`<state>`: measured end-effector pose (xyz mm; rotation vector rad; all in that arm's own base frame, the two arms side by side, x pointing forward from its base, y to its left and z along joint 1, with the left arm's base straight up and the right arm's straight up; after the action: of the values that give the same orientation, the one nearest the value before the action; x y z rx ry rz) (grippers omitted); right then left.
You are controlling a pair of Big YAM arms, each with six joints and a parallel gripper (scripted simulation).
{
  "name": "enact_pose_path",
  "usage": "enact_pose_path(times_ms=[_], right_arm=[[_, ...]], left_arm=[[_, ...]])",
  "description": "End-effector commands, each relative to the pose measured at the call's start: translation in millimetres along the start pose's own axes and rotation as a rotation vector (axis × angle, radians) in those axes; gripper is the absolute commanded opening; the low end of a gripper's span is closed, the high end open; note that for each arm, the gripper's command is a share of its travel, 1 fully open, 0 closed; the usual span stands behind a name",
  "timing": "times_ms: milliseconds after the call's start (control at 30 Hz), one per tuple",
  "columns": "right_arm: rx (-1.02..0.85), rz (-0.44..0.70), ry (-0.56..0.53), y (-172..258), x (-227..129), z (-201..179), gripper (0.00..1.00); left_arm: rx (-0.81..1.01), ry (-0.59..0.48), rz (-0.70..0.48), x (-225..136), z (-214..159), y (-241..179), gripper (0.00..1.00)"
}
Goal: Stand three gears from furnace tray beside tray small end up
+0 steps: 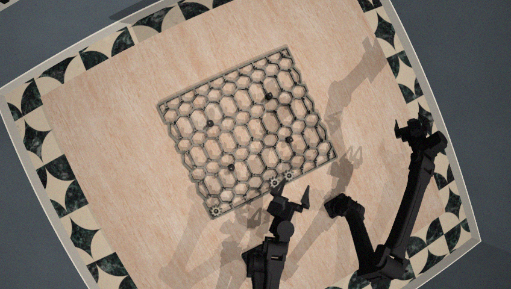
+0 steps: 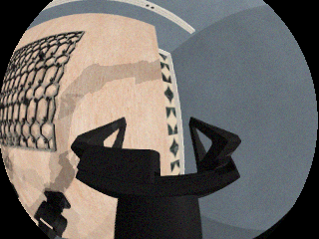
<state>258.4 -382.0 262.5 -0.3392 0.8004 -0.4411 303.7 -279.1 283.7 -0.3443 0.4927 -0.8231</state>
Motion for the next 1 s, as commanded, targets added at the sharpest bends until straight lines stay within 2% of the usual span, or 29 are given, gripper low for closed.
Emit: enact_pose_path(times_ms=[0, 567, 600, 667, 800, 967], right_arm=[[-0.004, -0.011, -0.012, -4.7, -2.6, 5.5, 1.0], [-0.004, -0.011, -0.012, -4.7, -2.6, 5.5, 1.0], [-0.004, -0.011, -0.012, -4.9, -2.6, 5.7, 1.0], [-0.005, -0.012, -0.013, -5.2, -2.8, 6.1, 1.0], [-0.005, -0.014, -0.014, -6.0, -3.1, 6.9, 1.0], [-0.006, -0.016, -0.016, -7.0, -3.5, 7.9, 1.0]], left_arm=[[0.005, -0.012, -0.006, -0.3, 5.9, -3.0, 1.0], [0.005, -0.012, -0.006, -0.3, 5.9, -3.0, 1.0], [0.022, -0.002, 0.006, 0.2, 5.3, 0.8, 0.89], [0.069, -0.002, 0.025, 2.7, 13.2, 6.0, 0.86], [0.222, 0.064, 0.131, 3.4, 11.3, 42.7, 0.86], [0.381, 0.259, 0.327, -10.2, -4.6, 124.5, 0.86]])
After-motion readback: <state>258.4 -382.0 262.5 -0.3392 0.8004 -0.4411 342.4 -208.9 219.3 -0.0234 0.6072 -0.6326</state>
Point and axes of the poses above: on each arm, the point where the finger pads meet when closed, its own x axis out along the fingers, its own y axis across the jaws, z = x × y, the point moved 2 cm from there along -x, back along the fingers, and after that the axes turned 9 degrees about x, right-handed, at the moved point
